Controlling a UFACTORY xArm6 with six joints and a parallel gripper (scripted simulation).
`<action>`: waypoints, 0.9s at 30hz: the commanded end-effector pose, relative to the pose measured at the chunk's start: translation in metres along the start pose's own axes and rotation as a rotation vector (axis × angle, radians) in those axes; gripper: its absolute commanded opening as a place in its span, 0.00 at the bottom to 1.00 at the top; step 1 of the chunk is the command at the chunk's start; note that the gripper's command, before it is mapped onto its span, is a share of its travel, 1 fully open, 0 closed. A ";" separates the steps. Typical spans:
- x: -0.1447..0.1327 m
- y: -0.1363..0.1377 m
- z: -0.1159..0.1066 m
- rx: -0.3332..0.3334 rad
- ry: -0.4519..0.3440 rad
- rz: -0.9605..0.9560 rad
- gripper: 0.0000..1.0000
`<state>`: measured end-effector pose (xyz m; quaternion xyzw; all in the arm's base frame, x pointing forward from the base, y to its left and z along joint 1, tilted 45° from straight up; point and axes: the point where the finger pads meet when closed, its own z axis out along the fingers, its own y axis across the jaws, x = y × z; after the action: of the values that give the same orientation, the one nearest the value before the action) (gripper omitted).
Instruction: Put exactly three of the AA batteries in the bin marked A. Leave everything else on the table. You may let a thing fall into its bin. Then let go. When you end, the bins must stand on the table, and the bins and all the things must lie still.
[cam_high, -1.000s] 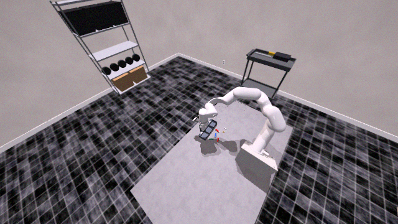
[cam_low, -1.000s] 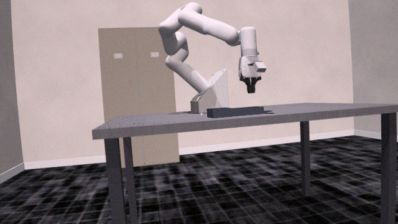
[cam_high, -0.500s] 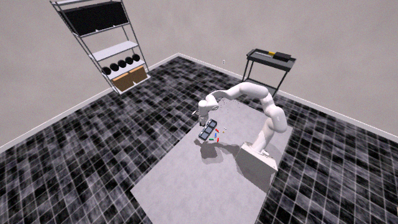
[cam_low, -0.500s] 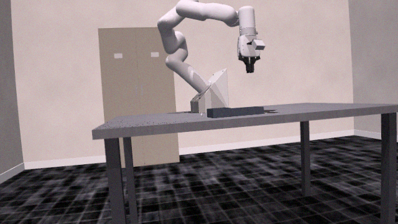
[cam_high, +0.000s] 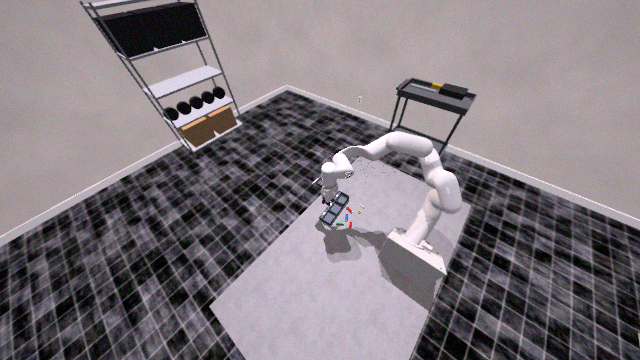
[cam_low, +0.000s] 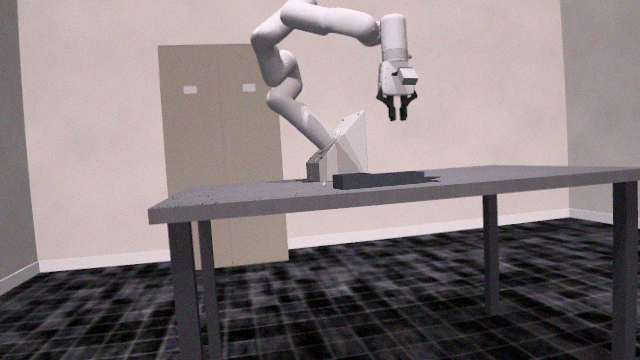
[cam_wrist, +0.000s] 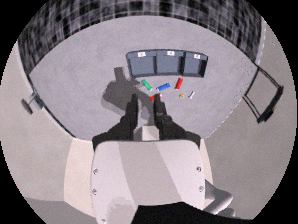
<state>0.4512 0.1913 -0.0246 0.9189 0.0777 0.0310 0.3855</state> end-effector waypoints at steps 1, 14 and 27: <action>-0.020 0.017 0.026 0.005 0.009 0.158 0.28; -0.071 0.058 0.091 -0.008 -0.027 0.471 0.28; -0.088 0.073 0.110 -0.006 -0.033 0.785 0.28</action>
<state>0.3853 0.0506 -0.0502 0.8926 -0.2327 0.1283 0.3643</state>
